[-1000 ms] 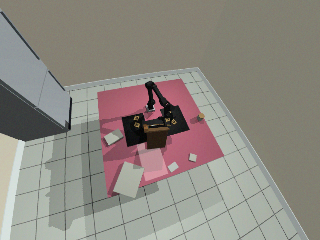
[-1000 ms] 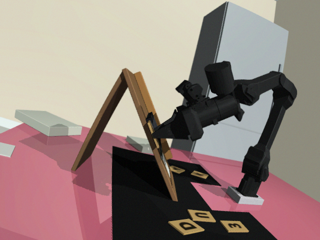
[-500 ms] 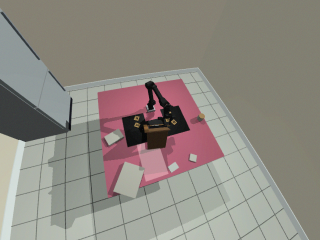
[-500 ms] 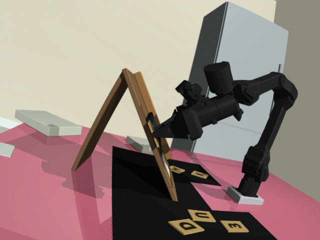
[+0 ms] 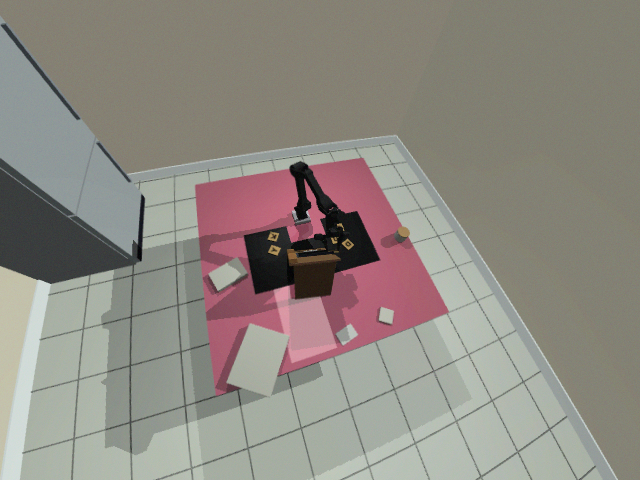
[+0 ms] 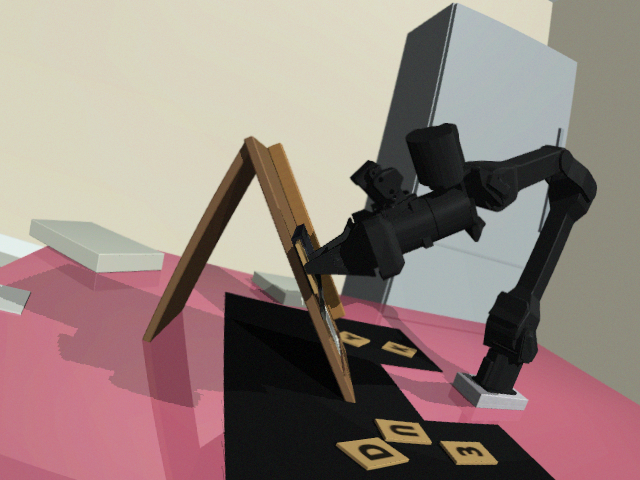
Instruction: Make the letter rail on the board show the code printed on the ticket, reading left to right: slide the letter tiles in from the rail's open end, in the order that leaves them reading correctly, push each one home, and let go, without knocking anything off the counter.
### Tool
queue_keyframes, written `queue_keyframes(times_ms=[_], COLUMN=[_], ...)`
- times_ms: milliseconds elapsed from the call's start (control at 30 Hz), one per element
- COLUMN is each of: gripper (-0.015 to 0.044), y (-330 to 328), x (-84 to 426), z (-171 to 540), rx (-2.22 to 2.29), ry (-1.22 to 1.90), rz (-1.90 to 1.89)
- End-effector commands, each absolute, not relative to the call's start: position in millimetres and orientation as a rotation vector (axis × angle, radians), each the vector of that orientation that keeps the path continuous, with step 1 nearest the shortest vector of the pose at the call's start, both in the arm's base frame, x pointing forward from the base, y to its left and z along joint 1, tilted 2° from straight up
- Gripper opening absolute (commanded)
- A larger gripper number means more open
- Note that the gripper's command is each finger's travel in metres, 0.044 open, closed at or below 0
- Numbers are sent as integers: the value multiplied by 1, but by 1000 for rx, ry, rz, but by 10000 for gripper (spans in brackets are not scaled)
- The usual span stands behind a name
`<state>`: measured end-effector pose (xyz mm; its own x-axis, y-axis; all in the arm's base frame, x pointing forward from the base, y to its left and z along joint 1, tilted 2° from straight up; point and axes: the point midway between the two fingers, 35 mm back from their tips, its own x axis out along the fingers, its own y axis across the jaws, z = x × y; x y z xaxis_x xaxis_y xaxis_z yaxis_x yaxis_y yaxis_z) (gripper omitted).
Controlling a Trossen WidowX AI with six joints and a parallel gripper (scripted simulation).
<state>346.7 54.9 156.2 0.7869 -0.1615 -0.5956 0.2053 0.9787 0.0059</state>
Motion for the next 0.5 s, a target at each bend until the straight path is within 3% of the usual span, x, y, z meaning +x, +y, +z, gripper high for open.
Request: queue_keyframes(times_ms=[0,467], gripper=[0,0], y=[53,46], x=[346,345], z=[158,158], rx=[73,72], ry=[630,630], rz=[-193,-193])
